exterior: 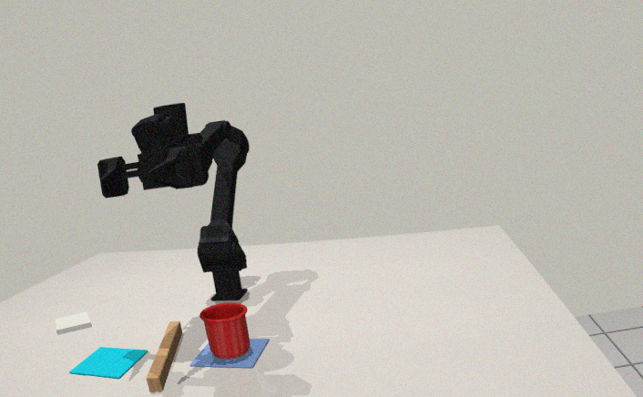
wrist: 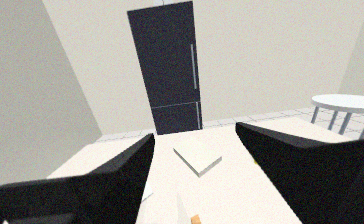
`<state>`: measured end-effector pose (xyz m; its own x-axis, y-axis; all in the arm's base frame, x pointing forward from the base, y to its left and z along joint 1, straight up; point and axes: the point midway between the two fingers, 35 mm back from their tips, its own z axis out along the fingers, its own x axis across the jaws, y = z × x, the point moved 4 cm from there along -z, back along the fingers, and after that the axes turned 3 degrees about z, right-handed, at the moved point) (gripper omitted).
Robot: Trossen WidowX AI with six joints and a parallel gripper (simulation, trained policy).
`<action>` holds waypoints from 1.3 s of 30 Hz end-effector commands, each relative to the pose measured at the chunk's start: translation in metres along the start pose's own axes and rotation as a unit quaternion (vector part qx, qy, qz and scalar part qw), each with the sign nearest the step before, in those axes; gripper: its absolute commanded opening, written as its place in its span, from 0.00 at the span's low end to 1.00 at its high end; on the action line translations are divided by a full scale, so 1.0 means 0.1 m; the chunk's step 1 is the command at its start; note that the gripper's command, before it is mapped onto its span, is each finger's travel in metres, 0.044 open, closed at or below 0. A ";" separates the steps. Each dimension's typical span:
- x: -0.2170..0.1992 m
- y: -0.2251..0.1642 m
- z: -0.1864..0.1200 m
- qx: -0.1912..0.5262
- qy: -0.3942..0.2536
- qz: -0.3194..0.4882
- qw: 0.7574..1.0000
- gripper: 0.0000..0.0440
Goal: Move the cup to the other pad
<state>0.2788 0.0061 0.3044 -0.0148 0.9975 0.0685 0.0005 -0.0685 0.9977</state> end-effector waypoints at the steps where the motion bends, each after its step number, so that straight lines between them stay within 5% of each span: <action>1: 0.01 0.01 0.00 0.000 0.003 0.000 1.000 0.85; 15: 0.12 0.06 0.00 0.040 0.024 0.010 0.999 0.07; 24: 0.22 0.10 0.05 0.085 0.037 0.045 0.995 0.23; 39: 0.42 0.15 0.12 0.174 0.048 0.117 0.977 0.23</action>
<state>0.2887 0.0425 0.3230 -0.0740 0.9578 0.2777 0.3130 -0.2420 0.9184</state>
